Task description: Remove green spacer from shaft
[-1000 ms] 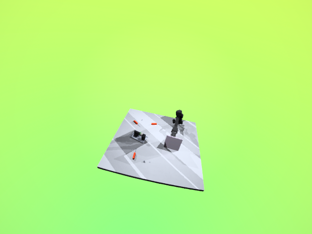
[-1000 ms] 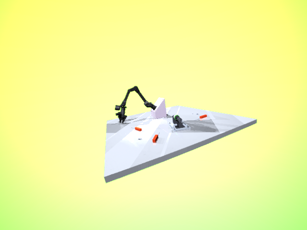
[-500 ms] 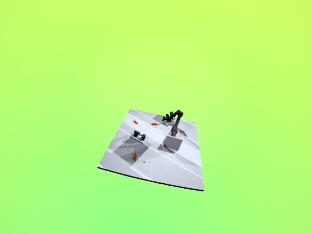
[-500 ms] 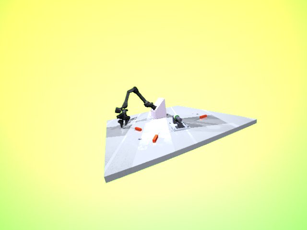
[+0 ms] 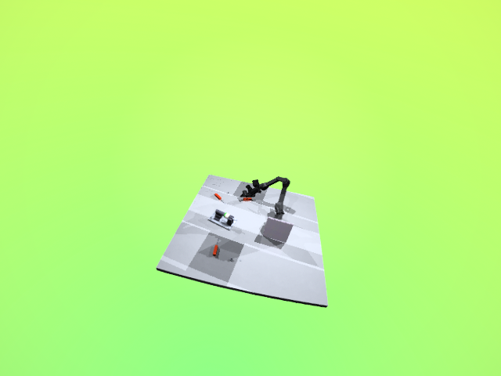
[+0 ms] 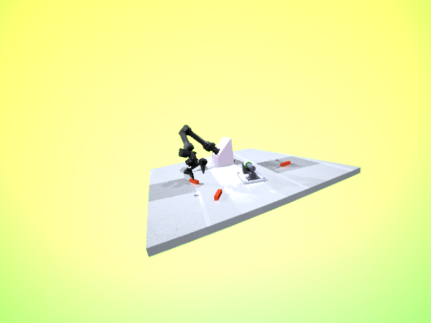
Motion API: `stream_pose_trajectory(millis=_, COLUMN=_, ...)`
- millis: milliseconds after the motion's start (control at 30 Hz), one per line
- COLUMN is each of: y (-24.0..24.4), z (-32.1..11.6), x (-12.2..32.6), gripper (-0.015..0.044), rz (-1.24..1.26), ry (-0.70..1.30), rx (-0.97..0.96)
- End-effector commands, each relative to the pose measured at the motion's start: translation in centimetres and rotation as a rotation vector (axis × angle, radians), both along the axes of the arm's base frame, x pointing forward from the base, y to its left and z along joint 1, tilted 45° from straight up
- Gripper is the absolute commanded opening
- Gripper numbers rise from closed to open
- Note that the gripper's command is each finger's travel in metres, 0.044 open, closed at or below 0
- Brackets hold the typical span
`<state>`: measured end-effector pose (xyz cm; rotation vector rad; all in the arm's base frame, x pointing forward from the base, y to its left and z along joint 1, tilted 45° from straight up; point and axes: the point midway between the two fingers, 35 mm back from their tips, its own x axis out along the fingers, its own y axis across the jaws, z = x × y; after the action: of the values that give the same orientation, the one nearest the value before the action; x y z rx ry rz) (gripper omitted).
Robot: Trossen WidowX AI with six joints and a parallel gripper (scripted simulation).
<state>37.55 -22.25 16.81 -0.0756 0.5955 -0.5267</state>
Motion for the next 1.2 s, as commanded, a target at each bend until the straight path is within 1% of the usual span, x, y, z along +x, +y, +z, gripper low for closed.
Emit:
stream_pose_trajectory(millis=0, y=4.4, z=-3.5, x=2.3, gripper=0.0440, rz=0.053, ry=0.068, rx=-0.005)
stream_pose_trajectory(millis=100, y=8.9, z=-6.8, x=3.8, gripper=0.0440, rz=0.104, ry=0.131, rx=-0.026)
stream_pose_trajectory(millis=233, y=14.7, z=-11.1, x=4.5, gripper=0.0440, rz=0.159, ry=0.210, rx=-0.074)
stream_pose_trajectory(millis=367, y=19.8, z=-14.8, x=3.9, gripper=0.0440, rz=0.179, ry=0.253, rx=-0.136)
stream_pose_trajectory(millis=533, y=25.8, z=-18.9, x=1.6, gripper=0.0440, rz=0.170, ry=0.246, rx=-0.236)
stream_pose_trajectory(millis=667, y=27.8, z=-20.8, x=-0.2, gripper=0.0440, rz=0.171, ry=0.239, rx=-0.307)
stream_pose_trajectory(millis=767, y=29.5, z=-23.4, x=-3.3, gripper=0.0440, rz=0.177, ry=0.227, rx=-0.433)
stream_pose_trajectory(millis=833, y=30.0, z=-24.2, x=-4.7, gripper=0.0440, rz=0.182, ry=0.214, rx=-0.490)
stream_pose_trajectory(millis=1167, y=30.1, z=-24.4, x=-4.9, gripper=0.0440, rz=0.183, ry=0.212, rx=-0.497)
